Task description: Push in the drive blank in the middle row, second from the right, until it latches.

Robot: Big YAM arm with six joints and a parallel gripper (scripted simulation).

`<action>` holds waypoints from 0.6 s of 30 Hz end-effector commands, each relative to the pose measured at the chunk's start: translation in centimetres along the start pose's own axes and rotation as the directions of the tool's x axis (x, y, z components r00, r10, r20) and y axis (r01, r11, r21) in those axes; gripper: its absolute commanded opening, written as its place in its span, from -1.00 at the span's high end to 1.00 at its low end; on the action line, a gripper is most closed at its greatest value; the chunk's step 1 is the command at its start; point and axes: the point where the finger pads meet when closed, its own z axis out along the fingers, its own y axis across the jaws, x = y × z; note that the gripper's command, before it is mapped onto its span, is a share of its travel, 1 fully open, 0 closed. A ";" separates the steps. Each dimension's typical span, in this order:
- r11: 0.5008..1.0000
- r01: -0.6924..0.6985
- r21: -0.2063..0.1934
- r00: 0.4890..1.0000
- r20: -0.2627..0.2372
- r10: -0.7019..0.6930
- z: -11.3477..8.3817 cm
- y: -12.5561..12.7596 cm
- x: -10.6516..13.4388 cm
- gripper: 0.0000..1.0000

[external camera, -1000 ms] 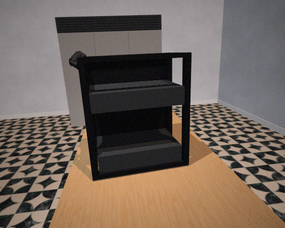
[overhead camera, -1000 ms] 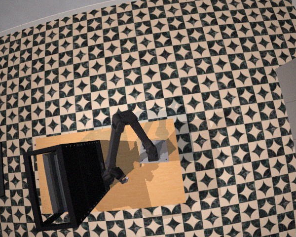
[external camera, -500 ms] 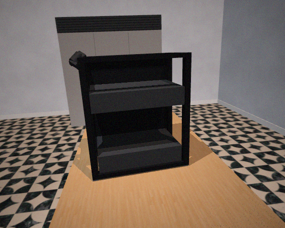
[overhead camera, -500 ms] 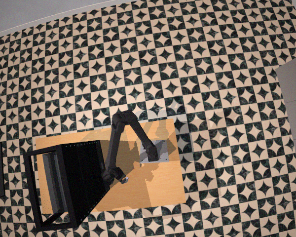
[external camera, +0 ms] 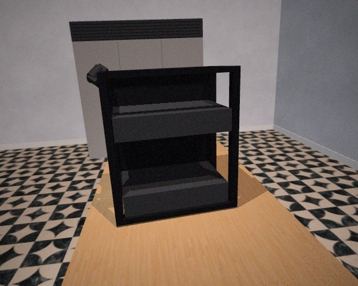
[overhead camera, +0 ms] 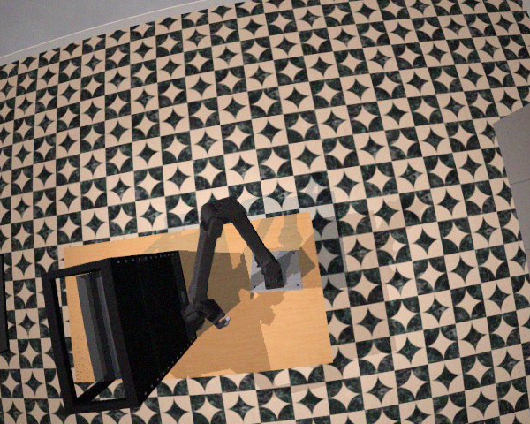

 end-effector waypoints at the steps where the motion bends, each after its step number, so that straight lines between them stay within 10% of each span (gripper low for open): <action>1: 1.000 -0.004 0.010 0.999 0.035 0.004 -0.8 -0.2 -1.2 -1.00; 18: 0.997 -0.045 0.055 0.994 0.105 0.039 -2.2 0.1 -1.1 -1.00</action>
